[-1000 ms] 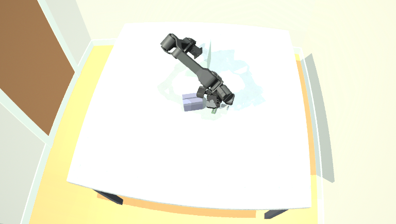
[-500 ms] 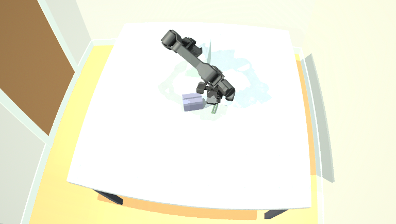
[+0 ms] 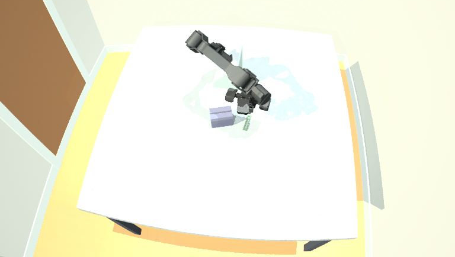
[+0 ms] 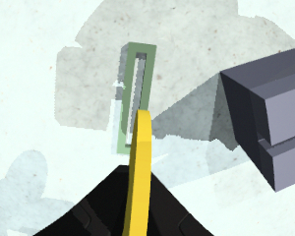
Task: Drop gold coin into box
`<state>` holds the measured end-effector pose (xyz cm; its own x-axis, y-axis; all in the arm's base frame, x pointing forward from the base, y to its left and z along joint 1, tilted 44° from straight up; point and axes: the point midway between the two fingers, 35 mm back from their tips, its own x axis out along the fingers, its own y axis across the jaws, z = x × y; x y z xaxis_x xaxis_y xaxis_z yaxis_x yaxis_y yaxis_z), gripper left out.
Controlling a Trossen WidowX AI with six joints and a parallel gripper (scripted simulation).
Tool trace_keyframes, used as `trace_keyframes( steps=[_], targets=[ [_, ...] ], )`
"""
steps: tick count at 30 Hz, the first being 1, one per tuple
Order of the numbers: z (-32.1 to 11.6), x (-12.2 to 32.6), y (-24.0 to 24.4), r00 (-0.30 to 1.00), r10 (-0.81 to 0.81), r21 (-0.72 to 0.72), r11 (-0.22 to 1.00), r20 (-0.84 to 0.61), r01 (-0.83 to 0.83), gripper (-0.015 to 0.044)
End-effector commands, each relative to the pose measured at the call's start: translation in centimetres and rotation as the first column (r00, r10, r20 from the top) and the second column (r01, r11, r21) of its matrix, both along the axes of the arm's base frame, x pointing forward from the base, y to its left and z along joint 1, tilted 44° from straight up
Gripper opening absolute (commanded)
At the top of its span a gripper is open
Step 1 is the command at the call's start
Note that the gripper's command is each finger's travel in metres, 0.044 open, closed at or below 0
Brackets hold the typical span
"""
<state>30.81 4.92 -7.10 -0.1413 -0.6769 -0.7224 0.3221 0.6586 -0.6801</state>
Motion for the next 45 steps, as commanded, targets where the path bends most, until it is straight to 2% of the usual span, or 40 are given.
trace_keyframes(
  steps=[1,15,31,34,45],
  targets=[
    [0.39,0.05,0.25,0.999,-0.037,-0.001,0.999,0.034,0.037,0.0000],
    [0.37,-0.29,0.39,0.870,-0.350,0.000,0.928,0.348,0.373,0.0000],
    [0.35,-0.67,0.54,0.500,-0.585,0.130,0.722,0.639,0.679,0.0000],
    [0.35,-0.71,0.55,0.457,-0.598,0.148,0.699,0.659,0.700,0.0000],
    [1.20,-0.54,-0.27,0.455,-0.599,0.150,0.697,0.659,0.701,0.0000]
  ],
)
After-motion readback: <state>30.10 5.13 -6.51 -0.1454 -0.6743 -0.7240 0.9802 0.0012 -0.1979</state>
